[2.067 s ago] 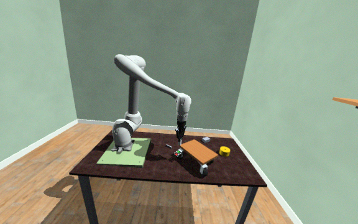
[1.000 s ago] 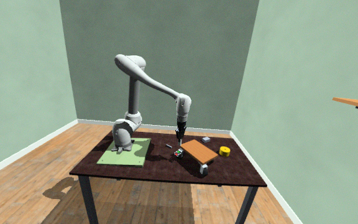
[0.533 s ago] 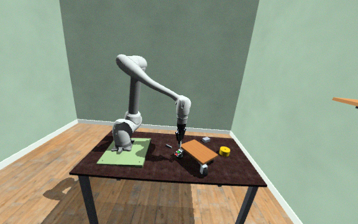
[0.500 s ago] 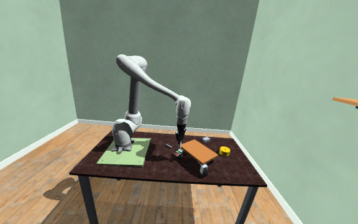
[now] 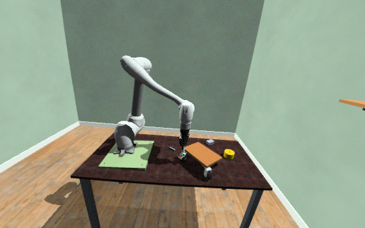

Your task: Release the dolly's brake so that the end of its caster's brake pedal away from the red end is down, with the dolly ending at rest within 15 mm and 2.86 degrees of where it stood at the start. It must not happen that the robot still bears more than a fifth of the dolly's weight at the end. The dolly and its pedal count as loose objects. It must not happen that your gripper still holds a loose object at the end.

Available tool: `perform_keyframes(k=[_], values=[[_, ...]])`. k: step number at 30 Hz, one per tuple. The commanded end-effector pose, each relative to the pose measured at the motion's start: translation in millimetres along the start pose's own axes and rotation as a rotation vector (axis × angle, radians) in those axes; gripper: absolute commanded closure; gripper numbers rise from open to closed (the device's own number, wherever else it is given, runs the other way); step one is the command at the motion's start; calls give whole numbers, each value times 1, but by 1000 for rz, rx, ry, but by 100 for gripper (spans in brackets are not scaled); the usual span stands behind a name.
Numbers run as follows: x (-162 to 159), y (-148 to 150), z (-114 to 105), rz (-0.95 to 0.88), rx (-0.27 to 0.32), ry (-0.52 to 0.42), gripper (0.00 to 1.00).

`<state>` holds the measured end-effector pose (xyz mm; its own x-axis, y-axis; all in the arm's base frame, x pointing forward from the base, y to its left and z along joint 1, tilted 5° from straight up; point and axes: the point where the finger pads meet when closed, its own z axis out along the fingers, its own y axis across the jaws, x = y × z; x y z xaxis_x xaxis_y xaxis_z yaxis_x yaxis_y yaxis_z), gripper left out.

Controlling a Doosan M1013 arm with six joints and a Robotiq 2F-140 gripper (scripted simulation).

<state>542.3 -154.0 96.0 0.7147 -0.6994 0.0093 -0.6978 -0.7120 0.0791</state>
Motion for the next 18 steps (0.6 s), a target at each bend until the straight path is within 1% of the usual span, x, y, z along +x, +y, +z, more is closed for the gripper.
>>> perform_keyframes(k=[1,9,18], values=[[-2,4,10,3,-6,-4,100],[-2,4,18,3,-6,-4,100],[-2,4,19,3,-6,-4,100]])
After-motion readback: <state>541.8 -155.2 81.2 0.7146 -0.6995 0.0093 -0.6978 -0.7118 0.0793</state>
